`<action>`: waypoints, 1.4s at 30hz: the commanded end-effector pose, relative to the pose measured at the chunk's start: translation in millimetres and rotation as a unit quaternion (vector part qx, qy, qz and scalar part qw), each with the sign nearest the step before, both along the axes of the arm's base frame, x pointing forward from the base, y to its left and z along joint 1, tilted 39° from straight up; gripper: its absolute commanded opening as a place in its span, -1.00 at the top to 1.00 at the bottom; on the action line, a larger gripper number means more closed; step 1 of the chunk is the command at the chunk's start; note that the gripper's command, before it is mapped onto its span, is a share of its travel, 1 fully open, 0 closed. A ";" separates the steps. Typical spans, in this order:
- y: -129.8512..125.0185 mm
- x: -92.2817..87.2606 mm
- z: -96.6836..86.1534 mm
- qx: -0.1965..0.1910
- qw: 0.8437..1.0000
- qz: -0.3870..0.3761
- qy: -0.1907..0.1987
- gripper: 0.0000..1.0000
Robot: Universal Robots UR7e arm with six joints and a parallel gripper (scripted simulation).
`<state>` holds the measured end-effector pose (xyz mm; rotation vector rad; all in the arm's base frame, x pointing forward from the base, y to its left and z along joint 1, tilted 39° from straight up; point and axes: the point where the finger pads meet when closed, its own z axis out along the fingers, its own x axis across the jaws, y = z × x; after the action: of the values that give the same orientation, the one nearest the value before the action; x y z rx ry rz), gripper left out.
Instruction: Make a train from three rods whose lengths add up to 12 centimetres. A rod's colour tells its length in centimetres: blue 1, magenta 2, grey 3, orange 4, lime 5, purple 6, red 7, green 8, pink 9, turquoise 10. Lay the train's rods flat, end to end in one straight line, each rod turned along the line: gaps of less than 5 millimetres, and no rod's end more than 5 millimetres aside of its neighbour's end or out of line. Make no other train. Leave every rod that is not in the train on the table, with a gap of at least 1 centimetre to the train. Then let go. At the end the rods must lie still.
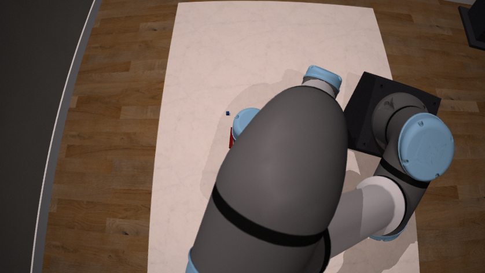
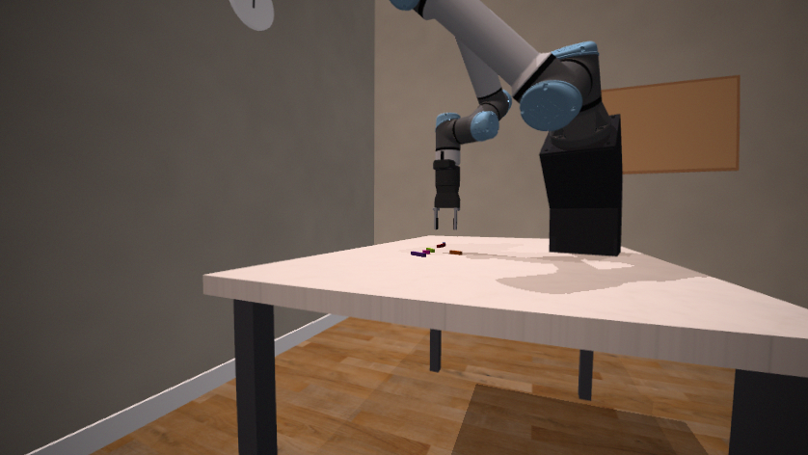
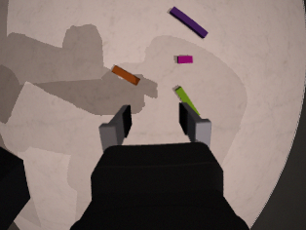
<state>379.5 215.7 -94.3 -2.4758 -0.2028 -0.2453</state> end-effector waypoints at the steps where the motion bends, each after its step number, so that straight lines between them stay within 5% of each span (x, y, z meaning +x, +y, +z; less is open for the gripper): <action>1: 6.1 -0.1 -0.1 0.008 1.000 -0.016 0.016 -1.00; 42: 9.4 -0.4 -0.3 0.013 0.999 -0.024 0.025 -1.00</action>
<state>378.8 225.4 -94.8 -2.4603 -0.1185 -0.2028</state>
